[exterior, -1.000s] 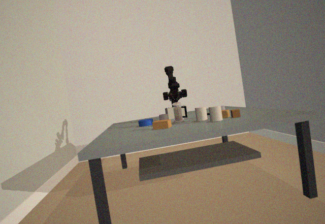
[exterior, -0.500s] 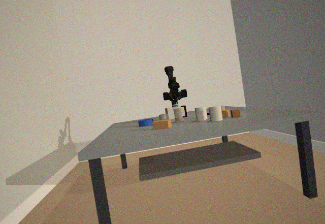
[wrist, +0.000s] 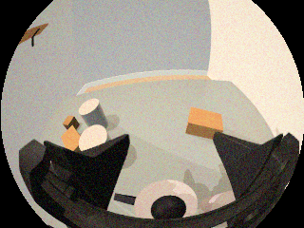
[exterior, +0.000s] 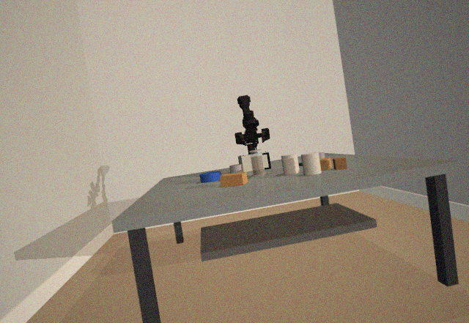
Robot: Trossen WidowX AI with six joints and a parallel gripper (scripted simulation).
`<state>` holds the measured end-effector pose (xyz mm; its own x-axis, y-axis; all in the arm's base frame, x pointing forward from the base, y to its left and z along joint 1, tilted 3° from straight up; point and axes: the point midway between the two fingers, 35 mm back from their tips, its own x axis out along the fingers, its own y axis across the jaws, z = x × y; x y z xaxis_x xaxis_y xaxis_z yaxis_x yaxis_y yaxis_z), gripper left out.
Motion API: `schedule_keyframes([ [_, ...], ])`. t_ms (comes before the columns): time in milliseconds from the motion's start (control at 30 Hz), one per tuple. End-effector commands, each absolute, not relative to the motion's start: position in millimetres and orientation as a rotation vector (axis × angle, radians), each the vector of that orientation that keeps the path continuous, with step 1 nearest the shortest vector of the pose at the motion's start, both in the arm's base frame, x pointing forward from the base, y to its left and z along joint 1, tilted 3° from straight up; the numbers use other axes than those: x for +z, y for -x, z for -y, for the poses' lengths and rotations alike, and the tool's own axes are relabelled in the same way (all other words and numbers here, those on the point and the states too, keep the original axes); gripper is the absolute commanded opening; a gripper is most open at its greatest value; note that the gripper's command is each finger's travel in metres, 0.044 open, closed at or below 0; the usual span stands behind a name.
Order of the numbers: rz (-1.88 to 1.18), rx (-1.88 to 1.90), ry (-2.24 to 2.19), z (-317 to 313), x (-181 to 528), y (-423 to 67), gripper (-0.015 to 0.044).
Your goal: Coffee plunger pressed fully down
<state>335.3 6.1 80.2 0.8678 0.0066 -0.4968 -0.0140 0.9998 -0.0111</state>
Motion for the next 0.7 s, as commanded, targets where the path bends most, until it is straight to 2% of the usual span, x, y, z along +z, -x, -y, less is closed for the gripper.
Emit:
schedule_keyframes([
  [0, -0.509, 0.012, 0.010, -6.5, 87.8, -336.3, 0.0440],
  [200, -0.511, 0.014, 0.004, -8.3, 105.2, -330.8, 0.0440],
  [500, -0.554, 0.026, 0.023, -11.4, 152.8, -279.7, 0.0440],
  [667, -0.557, 0.020, 0.023, -9.5, 153.7, -274.7, 0.0440],
])
